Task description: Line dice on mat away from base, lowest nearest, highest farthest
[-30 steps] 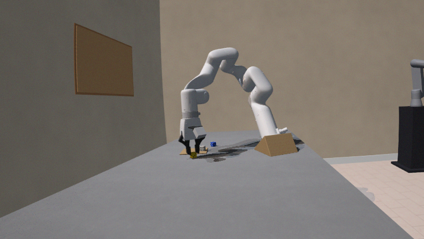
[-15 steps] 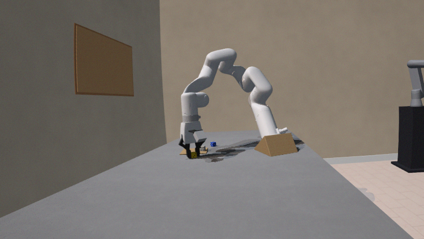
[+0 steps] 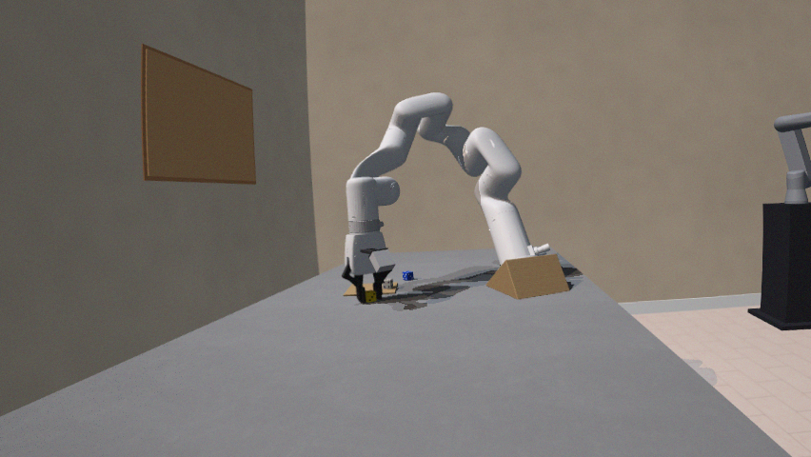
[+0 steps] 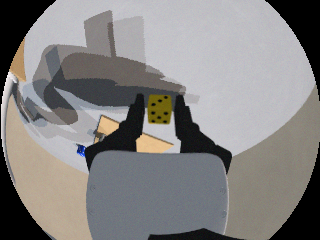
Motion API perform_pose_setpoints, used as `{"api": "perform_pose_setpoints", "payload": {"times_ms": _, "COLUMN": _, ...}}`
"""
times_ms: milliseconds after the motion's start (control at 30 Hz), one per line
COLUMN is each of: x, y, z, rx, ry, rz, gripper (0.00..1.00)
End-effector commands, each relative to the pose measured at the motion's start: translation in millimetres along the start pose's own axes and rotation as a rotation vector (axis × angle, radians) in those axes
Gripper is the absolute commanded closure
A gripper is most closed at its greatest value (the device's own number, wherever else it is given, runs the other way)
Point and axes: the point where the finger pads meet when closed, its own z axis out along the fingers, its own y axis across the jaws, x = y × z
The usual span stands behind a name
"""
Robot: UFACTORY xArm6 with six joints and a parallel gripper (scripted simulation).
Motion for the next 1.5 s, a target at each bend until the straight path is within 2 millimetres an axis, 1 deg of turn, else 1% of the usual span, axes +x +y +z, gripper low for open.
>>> {"api": "perform_pose_setpoints", "payload": {"times_ms": 0, "x": -0.4, "y": 1.2, "z": -1.1, "rx": -0.003, "ry": 0.0, "rz": 0.001, "gripper": 0.58}}
{"api": "perform_pose_setpoints", "payload": {"times_ms": 633, "x": -0.4, "y": 1.2, "z": -1.1, "rx": -0.003, "ry": 0.0, "rz": 0.001, "gripper": 0.58}}
{"api": "perform_pose_setpoints", "payload": {"times_ms": 667, "x": -0.4, "y": 1.2, "z": -1.1, "rx": -0.003, "ry": 0.0, "rz": 0.001, "gripper": 0.79}}
{"api": "perform_pose_setpoints", "payload": {"times_ms": 1467, "x": -0.4, "y": 1.2, "z": -1.1, "rx": -0.003, "ry": 0.0, "rz": 0.001, "gripper": 0.79}}
